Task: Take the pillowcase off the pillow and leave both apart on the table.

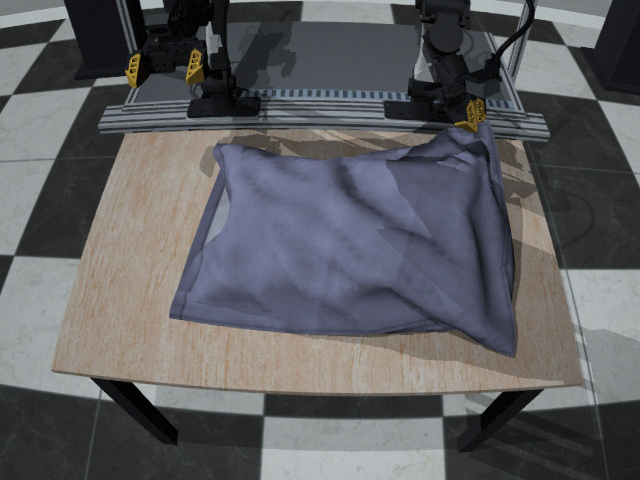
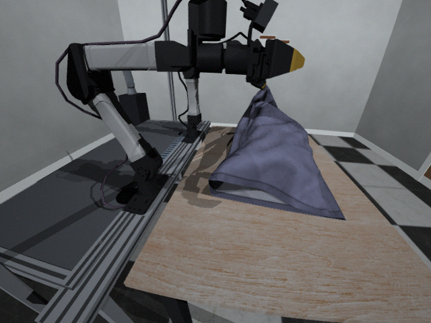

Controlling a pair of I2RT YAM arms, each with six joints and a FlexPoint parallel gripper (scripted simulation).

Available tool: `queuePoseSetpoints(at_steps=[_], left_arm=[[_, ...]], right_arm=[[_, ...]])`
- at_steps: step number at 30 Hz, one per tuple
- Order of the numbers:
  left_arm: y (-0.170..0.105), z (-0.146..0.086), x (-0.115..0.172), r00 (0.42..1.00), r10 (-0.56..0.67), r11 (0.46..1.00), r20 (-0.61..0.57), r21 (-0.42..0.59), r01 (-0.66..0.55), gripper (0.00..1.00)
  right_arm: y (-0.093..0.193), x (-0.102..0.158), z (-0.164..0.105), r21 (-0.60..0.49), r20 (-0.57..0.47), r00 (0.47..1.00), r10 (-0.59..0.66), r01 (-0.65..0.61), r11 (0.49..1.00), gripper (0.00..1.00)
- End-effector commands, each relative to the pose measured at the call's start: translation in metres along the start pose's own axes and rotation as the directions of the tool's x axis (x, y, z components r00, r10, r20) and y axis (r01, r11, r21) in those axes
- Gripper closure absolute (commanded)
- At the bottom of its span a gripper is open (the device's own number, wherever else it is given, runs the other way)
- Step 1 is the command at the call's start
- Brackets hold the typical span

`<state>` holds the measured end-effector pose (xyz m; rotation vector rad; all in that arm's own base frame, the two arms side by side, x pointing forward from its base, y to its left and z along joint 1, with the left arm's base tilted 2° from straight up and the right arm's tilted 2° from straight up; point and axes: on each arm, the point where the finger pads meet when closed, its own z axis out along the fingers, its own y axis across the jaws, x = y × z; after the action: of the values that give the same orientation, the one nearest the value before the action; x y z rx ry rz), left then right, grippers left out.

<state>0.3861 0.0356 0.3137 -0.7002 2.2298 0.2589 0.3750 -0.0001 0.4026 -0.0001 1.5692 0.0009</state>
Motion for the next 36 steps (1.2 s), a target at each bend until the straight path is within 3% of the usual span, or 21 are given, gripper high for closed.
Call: queuePoseSetpoints(at_steps=[1,36], left_arm=[[-0.012,-0.010,-0.020,0.998,0.007,1.000,0.068,0.021,-0.008,1.00],[-0.059,-0.078,-0.060,0.972,0.070,0.990,0.226,0.104,-0.096,1.00]], right_arm=[[-0.002,-0.010,0.000,0.010,0.020,1.000,-0.012,0.012,1.000,0.00],[-0.002,-0.010,0.000,0.010,0.020,1.000,-0.012,0.012,1.000,0.00]])
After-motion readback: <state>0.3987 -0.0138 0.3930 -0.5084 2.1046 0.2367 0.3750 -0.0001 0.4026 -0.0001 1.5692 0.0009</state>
